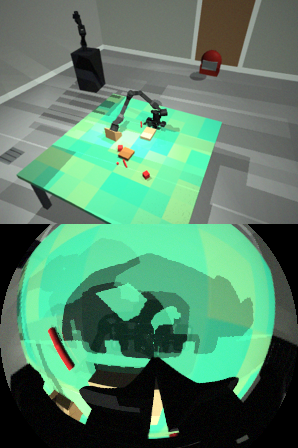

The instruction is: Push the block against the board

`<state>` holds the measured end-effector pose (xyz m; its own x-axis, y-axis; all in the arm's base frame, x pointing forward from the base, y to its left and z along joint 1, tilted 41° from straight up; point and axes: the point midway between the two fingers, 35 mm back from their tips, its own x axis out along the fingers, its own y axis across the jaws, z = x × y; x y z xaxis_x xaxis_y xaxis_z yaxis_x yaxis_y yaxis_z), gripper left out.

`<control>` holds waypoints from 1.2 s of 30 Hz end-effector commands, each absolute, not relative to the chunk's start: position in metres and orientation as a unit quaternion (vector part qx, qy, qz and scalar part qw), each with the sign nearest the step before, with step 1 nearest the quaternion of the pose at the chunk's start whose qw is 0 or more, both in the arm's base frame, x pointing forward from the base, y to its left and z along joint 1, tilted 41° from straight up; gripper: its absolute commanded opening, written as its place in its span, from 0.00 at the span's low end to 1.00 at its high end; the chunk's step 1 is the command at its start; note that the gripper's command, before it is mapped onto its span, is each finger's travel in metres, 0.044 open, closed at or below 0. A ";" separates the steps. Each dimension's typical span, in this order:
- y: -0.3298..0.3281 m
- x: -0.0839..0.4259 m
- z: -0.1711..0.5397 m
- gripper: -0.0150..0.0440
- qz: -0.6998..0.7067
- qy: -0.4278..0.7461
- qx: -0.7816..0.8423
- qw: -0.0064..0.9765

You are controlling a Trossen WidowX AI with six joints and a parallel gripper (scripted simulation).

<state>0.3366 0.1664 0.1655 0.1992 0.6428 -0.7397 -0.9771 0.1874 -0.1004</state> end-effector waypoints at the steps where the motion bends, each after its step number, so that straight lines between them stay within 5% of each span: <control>1: 0.163 0.337 0.161 0.25 0.564 0.287 -0.295 0.716; 36: 0.134 0.337 0.134 0.25 0.564 0.289 -0.296 0.715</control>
